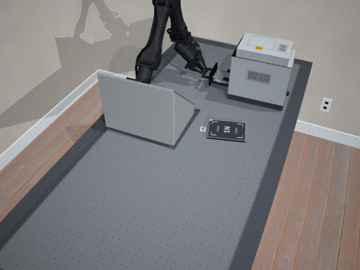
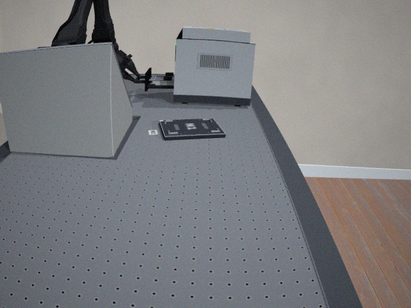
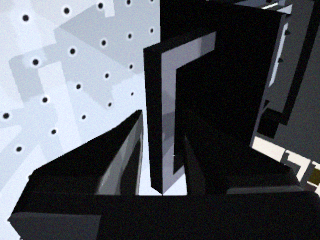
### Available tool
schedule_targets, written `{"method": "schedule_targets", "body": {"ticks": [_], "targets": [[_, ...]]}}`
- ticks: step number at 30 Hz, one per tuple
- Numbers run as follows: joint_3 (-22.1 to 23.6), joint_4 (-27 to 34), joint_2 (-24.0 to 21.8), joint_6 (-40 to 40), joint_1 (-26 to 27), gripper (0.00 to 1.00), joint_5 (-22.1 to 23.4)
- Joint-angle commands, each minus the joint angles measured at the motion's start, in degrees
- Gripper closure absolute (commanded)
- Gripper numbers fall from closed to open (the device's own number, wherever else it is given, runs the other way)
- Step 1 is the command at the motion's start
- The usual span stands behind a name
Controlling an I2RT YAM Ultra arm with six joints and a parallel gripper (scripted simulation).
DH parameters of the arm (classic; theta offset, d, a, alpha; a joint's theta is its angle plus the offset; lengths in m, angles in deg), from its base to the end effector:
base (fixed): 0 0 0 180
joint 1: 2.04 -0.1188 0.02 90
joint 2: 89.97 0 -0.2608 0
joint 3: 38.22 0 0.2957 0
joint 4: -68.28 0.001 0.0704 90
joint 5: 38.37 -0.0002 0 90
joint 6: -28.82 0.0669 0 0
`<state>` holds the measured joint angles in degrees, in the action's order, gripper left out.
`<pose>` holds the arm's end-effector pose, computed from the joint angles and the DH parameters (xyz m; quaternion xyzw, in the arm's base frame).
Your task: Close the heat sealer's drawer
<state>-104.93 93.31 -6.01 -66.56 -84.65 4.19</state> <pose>0.0942 0.3512 0.2125 -0.4645 0.7154 -0.0563 0.5190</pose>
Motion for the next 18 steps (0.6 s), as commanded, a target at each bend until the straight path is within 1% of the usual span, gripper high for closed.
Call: {"method": "schedule_targets", "body": {"ticks": [1, 5, 7, 18], "targets": [[1.6, -1.1, 0.3, 0.0, 0.5, 0.79, -0.3], [1.6, -1.1, 0.3, 0.0, 0.5, 0.83, -0.3], [1.6, -1.1, 0.3, 0.0, 0.5, 0.83, -0.3], [1.6, -1.1, 0.3, 0.0, 0.5, 0.93, -0.6]]}}
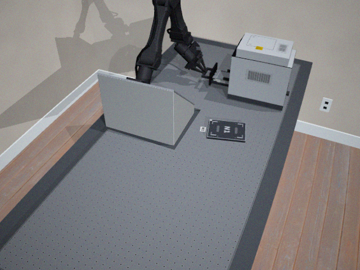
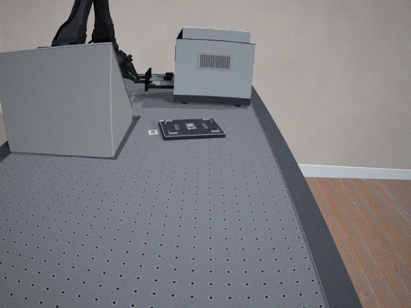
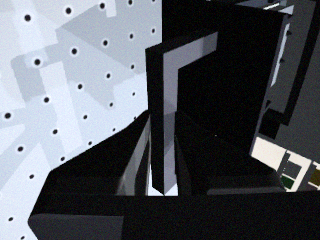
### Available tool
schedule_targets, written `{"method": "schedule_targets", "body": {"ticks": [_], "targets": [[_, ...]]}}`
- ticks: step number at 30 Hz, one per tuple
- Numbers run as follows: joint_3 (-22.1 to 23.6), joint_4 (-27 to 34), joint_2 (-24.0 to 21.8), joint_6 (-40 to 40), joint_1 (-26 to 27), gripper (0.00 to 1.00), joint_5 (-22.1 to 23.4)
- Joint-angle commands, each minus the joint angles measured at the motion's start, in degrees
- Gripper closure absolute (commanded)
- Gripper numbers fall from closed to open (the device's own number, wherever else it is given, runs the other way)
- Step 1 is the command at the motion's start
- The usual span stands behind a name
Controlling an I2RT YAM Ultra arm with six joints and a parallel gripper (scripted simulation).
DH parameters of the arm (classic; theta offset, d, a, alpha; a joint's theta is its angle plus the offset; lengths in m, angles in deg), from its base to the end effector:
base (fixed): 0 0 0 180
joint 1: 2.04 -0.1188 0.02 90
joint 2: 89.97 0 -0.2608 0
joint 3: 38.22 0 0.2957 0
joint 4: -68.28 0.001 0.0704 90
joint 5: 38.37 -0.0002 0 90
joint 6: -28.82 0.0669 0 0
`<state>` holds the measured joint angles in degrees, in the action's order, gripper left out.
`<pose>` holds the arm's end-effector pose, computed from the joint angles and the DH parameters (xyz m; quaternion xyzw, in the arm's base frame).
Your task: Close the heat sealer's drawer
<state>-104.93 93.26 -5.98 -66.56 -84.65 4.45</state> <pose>0.0941 0.3515 0.2123 -0.4656 0.7154 -0.0545 0.5182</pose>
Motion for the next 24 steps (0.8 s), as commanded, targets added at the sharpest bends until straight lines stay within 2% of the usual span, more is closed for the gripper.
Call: {"method": "schedule_targets", "body": {"ticks": [1, 2, 3, 24], "targets": [[1.6, -1.0, 0.3, 0.0, 0.5, 0.94, -0.9], [1.6, -1.0, 0.3, 0.0, 0.5, 0.95, -0.9], [1.6, -1.0, 0.3, 0.0, 0.5, 1.00, -0.9], [1.6, -1.0, 0.3, 0.0, 0.5, 1.00, -0.9]]}}
